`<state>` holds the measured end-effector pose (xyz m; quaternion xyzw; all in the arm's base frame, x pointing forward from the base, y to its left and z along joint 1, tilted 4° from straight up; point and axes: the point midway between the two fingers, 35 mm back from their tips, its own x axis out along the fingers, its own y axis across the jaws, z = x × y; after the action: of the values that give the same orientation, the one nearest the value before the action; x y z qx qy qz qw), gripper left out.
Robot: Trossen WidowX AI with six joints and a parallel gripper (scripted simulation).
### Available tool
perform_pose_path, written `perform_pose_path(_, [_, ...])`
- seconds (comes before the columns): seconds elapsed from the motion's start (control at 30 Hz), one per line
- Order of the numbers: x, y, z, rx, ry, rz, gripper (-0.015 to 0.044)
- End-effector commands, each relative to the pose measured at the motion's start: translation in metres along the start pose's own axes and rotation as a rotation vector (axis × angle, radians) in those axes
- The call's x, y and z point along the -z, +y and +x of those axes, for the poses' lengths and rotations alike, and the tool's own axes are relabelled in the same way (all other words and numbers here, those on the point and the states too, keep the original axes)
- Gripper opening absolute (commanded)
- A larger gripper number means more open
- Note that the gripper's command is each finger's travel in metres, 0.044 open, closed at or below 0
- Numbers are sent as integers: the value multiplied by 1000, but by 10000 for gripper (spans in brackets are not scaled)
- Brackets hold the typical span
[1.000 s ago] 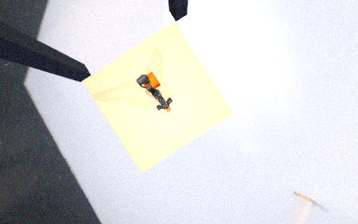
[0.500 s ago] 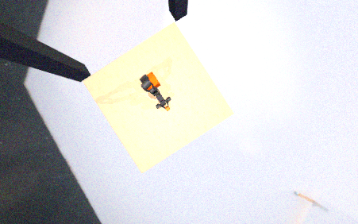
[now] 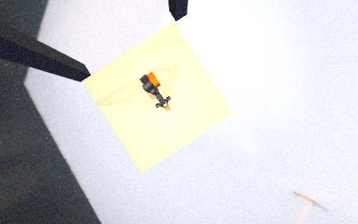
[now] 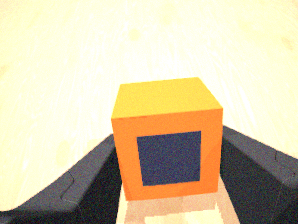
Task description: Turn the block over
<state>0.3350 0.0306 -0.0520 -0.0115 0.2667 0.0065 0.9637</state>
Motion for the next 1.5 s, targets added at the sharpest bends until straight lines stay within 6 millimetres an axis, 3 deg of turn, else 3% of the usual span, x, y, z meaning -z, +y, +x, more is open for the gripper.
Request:
perform_pose_path(0.0, [1,-1,0,5,-1,-5,0])
perform_pose_path(0.07, [1,-1,0,5,-1,-5,0])
perform_pose_path(0.63, [1,-1,0,5,-1,-5,440])
perform_pose_path(1.47, [1,-1,0,5,-1,-5,440])
